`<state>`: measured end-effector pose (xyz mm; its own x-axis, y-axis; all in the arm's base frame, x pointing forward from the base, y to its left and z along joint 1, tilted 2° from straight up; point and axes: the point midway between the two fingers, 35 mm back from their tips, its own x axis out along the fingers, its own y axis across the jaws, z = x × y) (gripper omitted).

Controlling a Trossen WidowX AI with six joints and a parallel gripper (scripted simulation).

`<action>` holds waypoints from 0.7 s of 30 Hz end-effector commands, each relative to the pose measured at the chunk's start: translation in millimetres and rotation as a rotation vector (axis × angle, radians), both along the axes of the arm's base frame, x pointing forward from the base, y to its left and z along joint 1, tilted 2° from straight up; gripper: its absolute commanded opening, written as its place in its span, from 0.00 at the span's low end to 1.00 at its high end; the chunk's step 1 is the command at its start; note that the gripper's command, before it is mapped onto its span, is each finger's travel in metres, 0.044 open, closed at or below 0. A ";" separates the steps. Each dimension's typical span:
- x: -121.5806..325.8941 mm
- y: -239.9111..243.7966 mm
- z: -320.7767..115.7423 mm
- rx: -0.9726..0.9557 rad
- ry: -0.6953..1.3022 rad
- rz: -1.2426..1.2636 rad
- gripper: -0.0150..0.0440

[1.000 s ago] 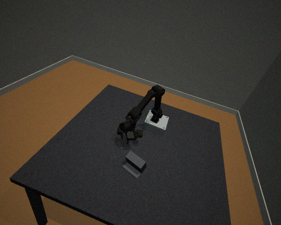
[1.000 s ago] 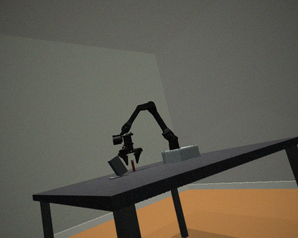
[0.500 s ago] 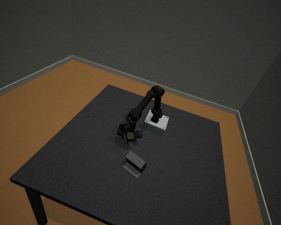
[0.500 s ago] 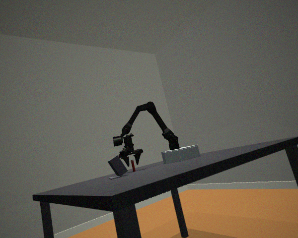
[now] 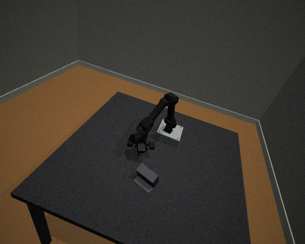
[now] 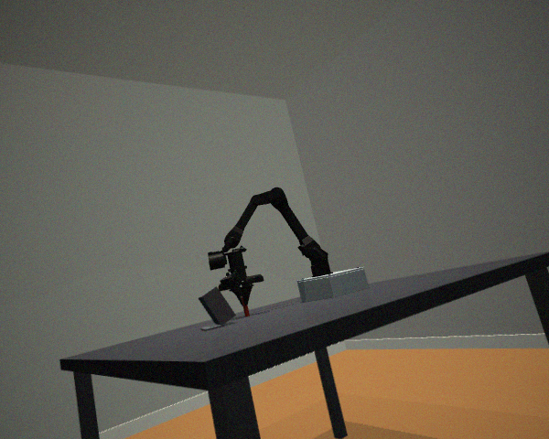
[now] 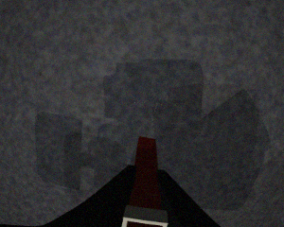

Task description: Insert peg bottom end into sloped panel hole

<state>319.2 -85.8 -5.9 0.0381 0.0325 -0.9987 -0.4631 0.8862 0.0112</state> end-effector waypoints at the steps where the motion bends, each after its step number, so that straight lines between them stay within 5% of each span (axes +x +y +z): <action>1: 0.1 0.0 0.2 0.000 -0.001 0.000 0.25; 21: 1.3 -2.3 71.3 -0.003 0.007 0.002 0.25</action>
<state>321.4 -87.5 50.1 0.0315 0.0346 -0.9989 -0.4605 0.8875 0.0162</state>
